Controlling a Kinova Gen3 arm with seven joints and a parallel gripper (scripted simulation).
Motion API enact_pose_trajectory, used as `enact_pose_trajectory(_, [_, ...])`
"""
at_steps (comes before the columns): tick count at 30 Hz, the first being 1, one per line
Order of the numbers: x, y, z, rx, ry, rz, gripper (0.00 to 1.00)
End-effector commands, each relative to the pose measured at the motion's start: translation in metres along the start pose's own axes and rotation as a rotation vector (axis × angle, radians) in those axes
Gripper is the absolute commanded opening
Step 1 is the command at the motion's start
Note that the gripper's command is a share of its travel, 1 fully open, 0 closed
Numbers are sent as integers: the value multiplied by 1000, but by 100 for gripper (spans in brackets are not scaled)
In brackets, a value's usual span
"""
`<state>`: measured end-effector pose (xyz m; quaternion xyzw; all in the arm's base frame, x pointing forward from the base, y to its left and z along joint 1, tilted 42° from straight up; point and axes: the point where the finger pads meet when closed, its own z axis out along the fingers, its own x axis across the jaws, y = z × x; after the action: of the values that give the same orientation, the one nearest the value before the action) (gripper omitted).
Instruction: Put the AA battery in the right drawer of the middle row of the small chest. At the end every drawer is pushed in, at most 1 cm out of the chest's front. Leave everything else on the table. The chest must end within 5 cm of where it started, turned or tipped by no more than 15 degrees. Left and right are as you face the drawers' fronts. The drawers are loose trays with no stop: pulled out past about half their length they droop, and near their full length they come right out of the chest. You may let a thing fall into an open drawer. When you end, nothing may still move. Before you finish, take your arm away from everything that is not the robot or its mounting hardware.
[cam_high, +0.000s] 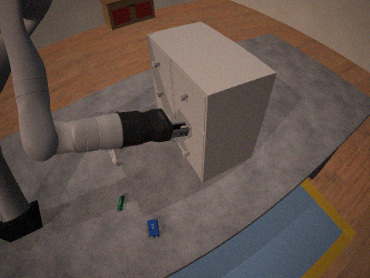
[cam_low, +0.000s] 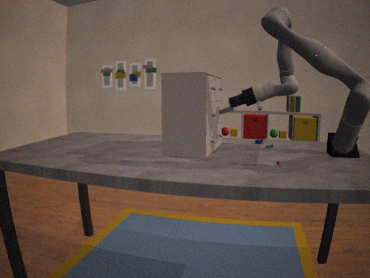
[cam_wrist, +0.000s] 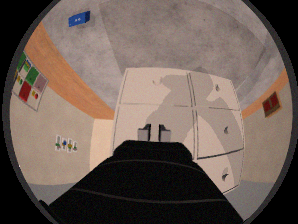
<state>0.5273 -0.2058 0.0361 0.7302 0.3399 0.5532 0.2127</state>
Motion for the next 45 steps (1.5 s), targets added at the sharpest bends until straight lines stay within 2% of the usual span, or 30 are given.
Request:
enact_pose_trajectory(1, [0, 1, 0, -2, 0, -1, 37])
enact_pose_trajectory(31, [0, -1, -6, -2, 0, -1, 37])
enact_pose_trajectory(45, [0, -6, -21, -2, 0, -1, 37])
